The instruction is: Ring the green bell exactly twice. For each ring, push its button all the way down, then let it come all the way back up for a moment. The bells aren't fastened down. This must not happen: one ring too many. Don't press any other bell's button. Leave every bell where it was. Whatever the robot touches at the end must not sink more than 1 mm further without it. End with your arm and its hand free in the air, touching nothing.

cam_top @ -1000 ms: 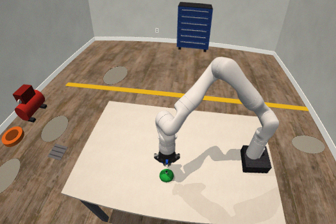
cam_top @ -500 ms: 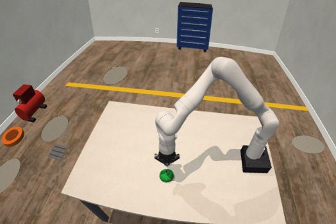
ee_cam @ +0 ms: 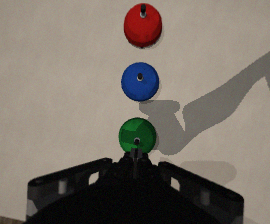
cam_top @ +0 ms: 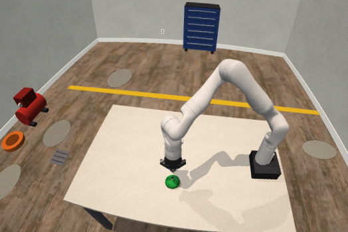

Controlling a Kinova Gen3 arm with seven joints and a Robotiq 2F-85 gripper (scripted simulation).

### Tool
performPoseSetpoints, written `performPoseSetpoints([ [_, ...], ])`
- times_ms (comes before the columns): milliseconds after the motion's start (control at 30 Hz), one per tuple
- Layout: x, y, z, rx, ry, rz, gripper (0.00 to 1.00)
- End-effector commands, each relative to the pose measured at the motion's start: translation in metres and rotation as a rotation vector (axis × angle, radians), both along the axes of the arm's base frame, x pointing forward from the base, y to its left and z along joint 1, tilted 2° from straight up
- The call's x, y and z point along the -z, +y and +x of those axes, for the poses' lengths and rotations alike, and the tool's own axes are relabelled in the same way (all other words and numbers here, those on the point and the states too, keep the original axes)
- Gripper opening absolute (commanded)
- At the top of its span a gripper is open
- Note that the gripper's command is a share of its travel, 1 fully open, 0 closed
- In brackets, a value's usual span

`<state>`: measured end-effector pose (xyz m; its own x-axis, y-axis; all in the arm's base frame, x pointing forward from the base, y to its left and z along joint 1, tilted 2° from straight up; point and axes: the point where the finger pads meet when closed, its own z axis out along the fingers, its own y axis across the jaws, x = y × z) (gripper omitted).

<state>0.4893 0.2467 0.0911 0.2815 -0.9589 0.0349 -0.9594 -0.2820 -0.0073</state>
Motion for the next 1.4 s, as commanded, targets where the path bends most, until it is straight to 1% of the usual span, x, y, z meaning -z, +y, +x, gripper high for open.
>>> performPoseSetpoints([
  [0, -0.001, 0.0, 0.0, 0.0, -0.002, 0.001, 0.0],
  [733, 0.002, 0.0, 0.001, 0.0, -0.002, 0.001, 0.0],
  [1100, 0.011, 0.0, 0.001, 0.0, -0.002, 0.001, 0.0],
  [1367, 0.025, 0.0, 0.001, 0.0, -0.002, 0.001, 0.0],
])
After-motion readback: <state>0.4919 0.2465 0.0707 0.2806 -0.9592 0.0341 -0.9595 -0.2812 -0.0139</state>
